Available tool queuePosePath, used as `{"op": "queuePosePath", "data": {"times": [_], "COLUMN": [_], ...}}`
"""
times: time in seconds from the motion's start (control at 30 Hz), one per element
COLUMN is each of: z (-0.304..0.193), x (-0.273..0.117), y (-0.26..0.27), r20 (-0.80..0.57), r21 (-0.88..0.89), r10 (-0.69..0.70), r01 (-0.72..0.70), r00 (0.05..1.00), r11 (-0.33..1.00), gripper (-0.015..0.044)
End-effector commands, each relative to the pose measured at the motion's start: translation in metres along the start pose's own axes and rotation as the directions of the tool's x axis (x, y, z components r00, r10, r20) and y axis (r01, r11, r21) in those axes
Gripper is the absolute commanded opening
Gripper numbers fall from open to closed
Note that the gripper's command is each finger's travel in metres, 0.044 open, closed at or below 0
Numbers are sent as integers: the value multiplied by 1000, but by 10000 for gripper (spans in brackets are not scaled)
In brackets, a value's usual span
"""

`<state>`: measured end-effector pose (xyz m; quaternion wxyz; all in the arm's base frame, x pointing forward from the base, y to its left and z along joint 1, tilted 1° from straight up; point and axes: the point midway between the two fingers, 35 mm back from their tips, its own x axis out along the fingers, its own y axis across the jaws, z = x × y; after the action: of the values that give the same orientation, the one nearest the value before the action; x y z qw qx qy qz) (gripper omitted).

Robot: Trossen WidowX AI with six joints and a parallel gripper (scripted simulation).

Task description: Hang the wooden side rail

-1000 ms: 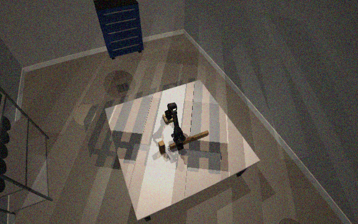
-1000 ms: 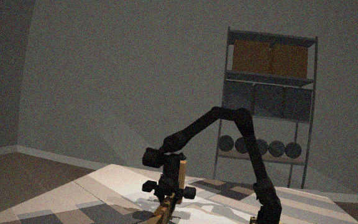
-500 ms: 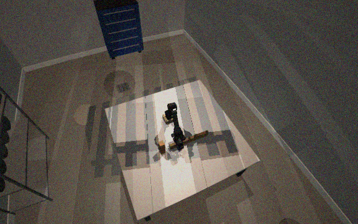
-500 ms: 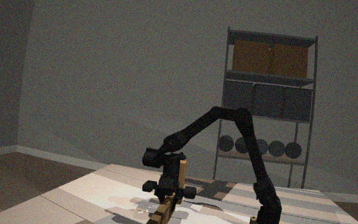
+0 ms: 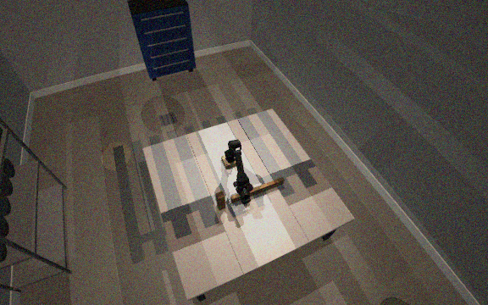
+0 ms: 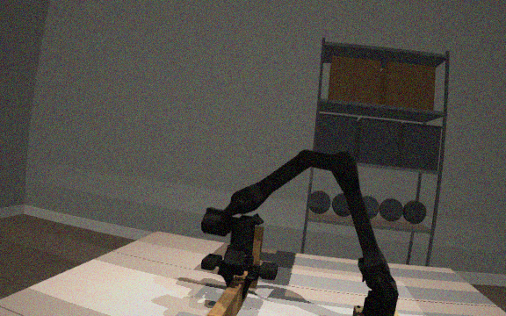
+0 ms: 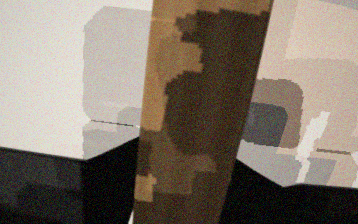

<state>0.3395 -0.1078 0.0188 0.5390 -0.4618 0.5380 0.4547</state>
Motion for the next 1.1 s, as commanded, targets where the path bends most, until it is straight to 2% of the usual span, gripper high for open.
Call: {"op": "queuePosePath", "data": {"times": [0.0, 1.07], "z": [0, 0], "x": [-5, -11], "y": [-2, -2], "r20": [1, 1], "r21": [-8, -8], "r10": [-11, -11], "r01": [11, 11], "r00": [1000, 1000], "r11": [1000, 1000], "gripper": [0, 0]}}
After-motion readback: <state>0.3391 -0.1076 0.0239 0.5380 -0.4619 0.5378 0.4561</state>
